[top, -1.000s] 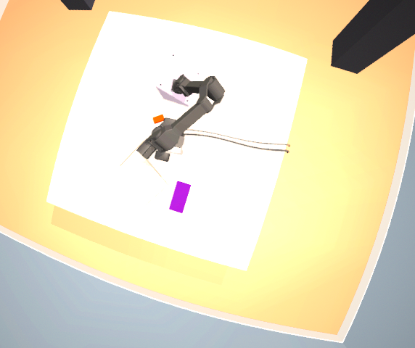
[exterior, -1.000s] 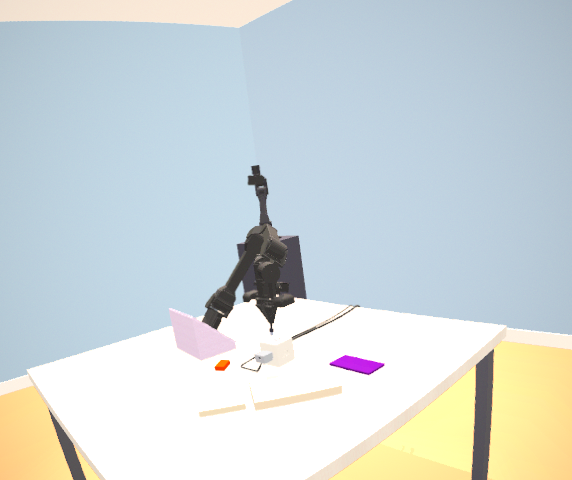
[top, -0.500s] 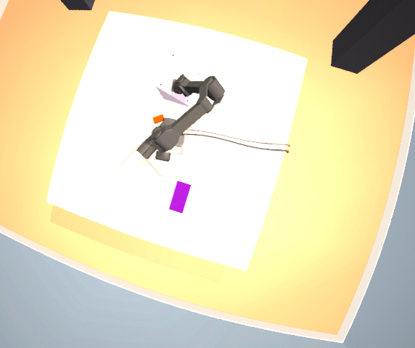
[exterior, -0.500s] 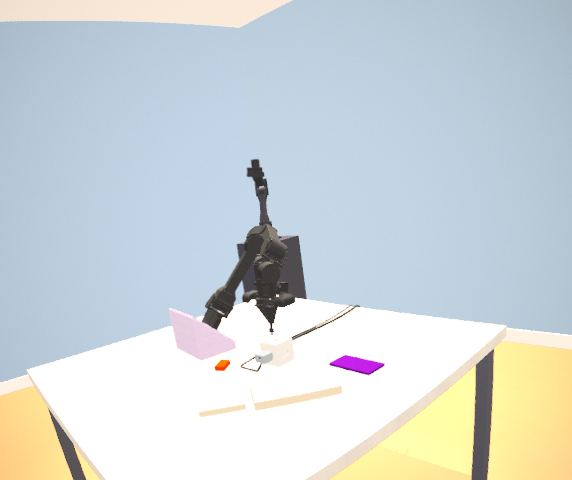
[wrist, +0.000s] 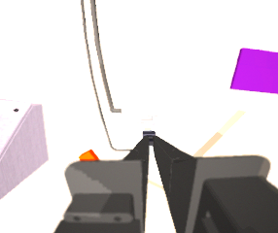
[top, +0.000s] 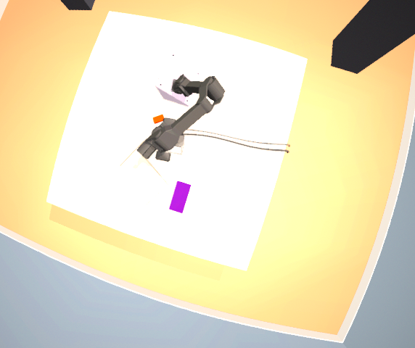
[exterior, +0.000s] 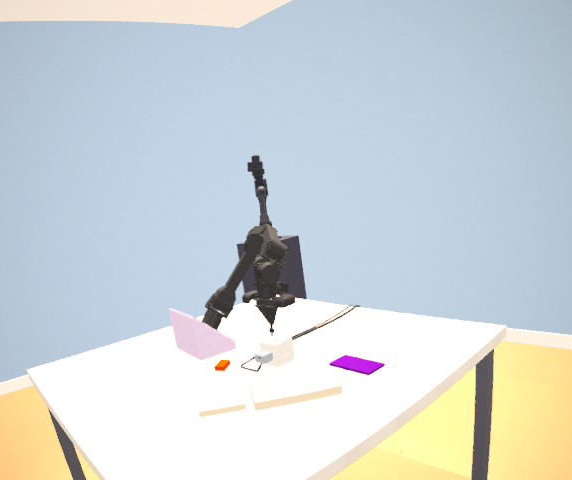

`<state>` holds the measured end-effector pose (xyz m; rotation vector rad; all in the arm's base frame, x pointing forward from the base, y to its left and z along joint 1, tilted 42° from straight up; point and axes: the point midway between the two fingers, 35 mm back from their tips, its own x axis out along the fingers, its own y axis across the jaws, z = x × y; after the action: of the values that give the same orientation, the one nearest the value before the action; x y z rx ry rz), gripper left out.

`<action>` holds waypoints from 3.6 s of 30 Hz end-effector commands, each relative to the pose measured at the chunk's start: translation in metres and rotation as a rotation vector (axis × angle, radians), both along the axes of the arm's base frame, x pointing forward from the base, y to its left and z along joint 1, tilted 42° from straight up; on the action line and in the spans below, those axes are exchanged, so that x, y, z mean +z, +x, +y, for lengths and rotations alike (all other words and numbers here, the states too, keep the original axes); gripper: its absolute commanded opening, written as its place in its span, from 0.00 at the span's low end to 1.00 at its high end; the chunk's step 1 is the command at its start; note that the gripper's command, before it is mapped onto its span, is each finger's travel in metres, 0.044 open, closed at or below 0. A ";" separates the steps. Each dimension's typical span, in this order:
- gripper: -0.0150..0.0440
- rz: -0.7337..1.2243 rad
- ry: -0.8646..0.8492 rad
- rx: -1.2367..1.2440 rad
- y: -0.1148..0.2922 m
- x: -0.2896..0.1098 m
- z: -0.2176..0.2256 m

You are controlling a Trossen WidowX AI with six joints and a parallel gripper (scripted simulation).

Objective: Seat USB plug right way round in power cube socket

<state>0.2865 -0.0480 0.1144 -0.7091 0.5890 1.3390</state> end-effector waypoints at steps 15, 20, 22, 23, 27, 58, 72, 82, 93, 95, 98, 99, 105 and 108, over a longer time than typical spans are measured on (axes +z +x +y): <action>0.25 -0.005 0.017 0.004 0.001 -0.001 0.003; 0.25 -0.006 0.021 0.004 0.001 -0.001 0.004; 0.25 -0.006 0.023 0.005 0.001 -0.001 0.004; 0.25 -0.006 0.023 0.005 0.001 -0.001 0.004; 0.25 -0.007 0.026 0.005 0.001 -0.001 0.004; 0.25 -0.010 0.049 0.010 0.001 -0.002 0.009; 0.25 -0.012 0.060 0.011 0.001 -0.003 0.010; 0.25 -0.013 0.067 0.013 0.002 -0.003 0.012; 0.25 -0.014 0.075 0.014 0.002 -0.004 0.013; 0.25 -0.014 0.077 0.015 0.002 -0.004 0.013; 0.25 -0.014 0.077 0.015 0.002 -0.004 0.014; 0.25 -0.014 0.077 0.015 0.002 -0.004 0.014; 0.25 -0.014 0.077 0.015 0.002 -0.005 0.014; 0.25 -0.014 0.077 0.015 0.002 -0.005 0.014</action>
<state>0.2879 -0.0344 0.1096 -0.6628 0.5238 1.3625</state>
